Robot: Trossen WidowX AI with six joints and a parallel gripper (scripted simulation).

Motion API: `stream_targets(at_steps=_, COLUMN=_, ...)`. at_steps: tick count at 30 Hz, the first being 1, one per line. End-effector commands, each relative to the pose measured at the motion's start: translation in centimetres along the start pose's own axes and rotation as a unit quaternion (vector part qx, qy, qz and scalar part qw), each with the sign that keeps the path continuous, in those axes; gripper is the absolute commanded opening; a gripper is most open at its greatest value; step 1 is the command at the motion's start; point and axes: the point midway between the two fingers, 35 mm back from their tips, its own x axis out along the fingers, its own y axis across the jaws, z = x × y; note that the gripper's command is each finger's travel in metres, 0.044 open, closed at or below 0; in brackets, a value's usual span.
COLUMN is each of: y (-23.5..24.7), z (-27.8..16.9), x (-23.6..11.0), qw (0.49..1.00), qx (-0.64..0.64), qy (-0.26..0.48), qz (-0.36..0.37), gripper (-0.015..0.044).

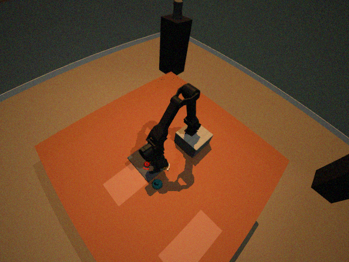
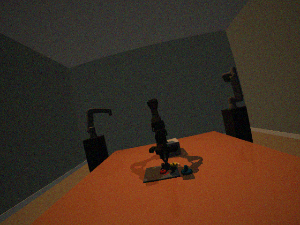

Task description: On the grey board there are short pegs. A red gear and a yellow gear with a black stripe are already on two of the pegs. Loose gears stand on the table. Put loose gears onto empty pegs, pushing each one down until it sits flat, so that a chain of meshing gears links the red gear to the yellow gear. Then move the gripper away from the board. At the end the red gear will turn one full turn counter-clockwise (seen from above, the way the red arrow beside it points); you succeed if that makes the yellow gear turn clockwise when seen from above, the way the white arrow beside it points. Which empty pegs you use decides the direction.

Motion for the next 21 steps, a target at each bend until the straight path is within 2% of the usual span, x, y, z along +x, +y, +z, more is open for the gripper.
stream_targets(at_steps=1, y=0.18, z=0.02, x=0.12, qw=1.0, qx=-0.03, qy=0.001, qz=0.001, gripper=0.0)
stream_targets(at_steps=6, y=0.16, z=-0.14, x=0.14, qw=1.0, qx=0.0, qy=0.001, qz=0.001, gripper=0.0)
stream_targets(at_steps=21, y=0.01, z=0.05, x=0.23, qw=0.98, qx=0.201, qy=0.002, qz=0.0, gripper=0.0)
